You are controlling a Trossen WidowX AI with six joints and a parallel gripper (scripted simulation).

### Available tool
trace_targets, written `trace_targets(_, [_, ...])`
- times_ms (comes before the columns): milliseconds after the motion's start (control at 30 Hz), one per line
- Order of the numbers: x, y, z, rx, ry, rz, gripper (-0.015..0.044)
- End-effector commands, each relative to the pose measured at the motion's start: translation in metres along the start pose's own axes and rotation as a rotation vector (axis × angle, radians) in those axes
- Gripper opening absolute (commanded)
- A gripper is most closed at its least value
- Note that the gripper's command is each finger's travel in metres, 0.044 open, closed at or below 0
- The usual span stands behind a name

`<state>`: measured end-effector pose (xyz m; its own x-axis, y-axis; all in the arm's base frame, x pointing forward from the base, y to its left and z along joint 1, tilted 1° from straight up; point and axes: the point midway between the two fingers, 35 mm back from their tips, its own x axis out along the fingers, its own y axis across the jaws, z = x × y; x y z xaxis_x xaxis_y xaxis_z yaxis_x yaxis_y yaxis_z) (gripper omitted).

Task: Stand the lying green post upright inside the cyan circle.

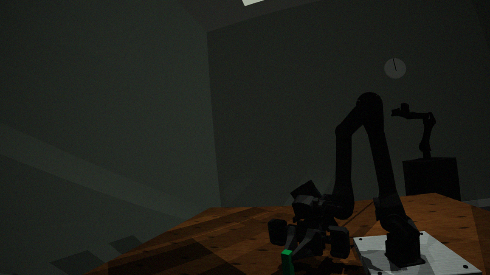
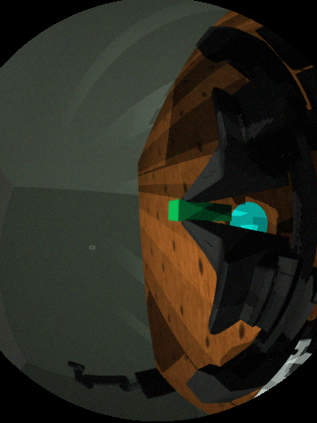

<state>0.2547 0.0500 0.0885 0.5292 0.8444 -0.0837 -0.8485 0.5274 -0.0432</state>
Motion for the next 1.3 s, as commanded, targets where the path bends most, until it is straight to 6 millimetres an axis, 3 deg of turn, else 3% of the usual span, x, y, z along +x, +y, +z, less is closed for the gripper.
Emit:
trace_targets(0, [0.000, 0.005, -0.008, 0.014, -0.001, 0.005, 0.0023])
trace_targets(933, [0.003, 0.014, -0.049, 0.006, 0.001, 0.001, 0.0023])
trace_targets(1267, [0.003, 0.014, -0.050, 0.006, 0.001, 0.000, 0.0023])
